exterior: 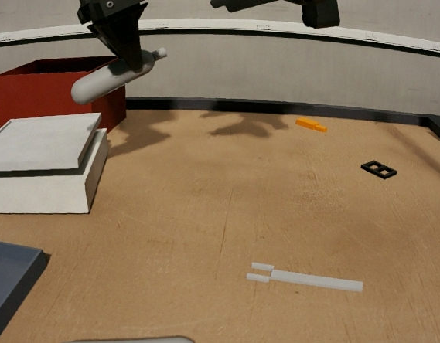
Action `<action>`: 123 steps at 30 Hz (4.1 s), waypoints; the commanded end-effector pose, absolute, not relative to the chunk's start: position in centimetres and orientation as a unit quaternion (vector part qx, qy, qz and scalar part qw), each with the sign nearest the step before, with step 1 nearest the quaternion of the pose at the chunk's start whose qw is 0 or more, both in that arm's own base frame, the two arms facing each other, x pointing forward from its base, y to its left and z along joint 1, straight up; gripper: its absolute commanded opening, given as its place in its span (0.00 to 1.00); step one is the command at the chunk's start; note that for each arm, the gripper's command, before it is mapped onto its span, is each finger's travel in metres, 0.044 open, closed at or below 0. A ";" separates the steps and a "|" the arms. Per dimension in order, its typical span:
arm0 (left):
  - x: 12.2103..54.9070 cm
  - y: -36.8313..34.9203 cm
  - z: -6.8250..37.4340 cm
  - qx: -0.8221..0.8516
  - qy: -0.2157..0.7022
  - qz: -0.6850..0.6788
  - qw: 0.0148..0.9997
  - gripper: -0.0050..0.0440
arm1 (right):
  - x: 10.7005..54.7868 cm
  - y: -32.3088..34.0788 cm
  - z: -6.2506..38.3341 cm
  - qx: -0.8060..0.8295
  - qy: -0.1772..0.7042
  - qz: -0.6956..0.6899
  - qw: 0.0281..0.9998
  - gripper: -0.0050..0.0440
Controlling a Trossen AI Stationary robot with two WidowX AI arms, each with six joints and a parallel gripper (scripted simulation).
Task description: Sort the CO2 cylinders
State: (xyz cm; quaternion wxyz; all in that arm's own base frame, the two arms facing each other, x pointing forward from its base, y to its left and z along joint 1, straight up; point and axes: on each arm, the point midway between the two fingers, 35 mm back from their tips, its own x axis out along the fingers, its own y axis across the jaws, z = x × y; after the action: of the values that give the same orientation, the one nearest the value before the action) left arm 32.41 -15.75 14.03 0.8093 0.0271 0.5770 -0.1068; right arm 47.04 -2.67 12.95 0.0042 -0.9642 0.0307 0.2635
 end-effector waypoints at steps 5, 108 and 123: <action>32.9 -15.9 15.2 0.171 0.537 -0.217 0.797 0.00 | 47.3 -2.7 14.3 -0.968 0.032 0.248 0.005 1.00; 30.9 -15.0 11.2 0.724 0.010 -0.330 0.606 0.00 | 47.3 -2.7 14.3 -0.968 0.032 0.248 0.005 1.00; 31.5 -15.2 10.6 0.724 -0.050 -0.273 0.632 0.00 | 47.3 -2.7 14.3 -0.968 0.032 0.248 0.005 1.00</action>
State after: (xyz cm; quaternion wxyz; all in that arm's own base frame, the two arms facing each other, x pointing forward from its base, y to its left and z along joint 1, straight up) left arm 31.22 -15.18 10.72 0.6235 0.7251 -0.0322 -0.2907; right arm 47.04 -2.67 12.95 0.0042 -0.9642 0.0307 0.2635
